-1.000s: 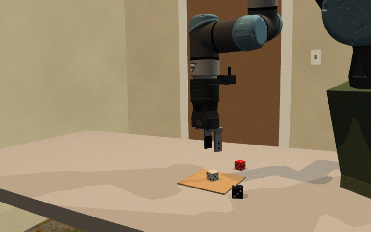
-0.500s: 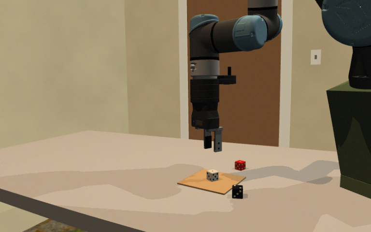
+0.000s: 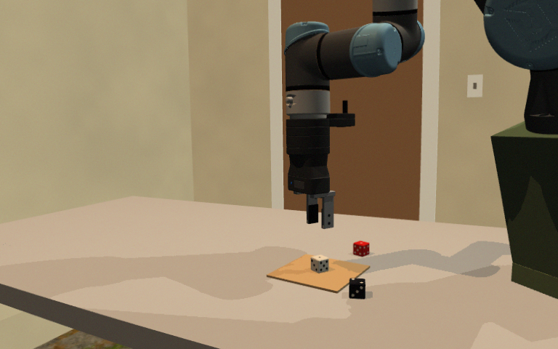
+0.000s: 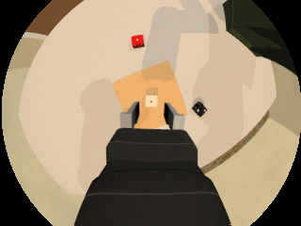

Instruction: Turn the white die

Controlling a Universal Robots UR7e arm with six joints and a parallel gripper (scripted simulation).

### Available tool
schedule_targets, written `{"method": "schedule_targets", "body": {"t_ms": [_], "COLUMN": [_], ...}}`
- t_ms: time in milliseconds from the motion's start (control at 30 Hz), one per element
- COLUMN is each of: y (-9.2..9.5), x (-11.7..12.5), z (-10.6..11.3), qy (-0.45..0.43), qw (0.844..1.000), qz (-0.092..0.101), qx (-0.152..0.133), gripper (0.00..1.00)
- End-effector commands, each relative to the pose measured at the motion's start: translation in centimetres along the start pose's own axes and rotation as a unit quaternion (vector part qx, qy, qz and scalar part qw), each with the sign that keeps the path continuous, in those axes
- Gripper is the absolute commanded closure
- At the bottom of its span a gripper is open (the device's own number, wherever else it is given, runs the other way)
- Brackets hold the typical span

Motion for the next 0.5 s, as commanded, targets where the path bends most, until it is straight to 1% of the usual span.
{"method": "schedule_targets", "body": {"t_ms": [0, 467], "y": [0.01, -0.69], "x": [-0.04, -0.04], "z": [0.01, 0.01], "qy": [0.000, 0.000], "qw": [1.000, 1.000], "qz": [-0.001, -0.001], "qx": [0.000, 0.000], "gripper": [0.21, 0.21]}}
Point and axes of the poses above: the point where the finger pads meet when closed, its own y axis back along the fingers, its own x axis across the jaws, z = x × y, the point moved 2 cm from there along y, back along the fingers, and after that the axes turned 13 degrees about y, right-handed, at the moved point
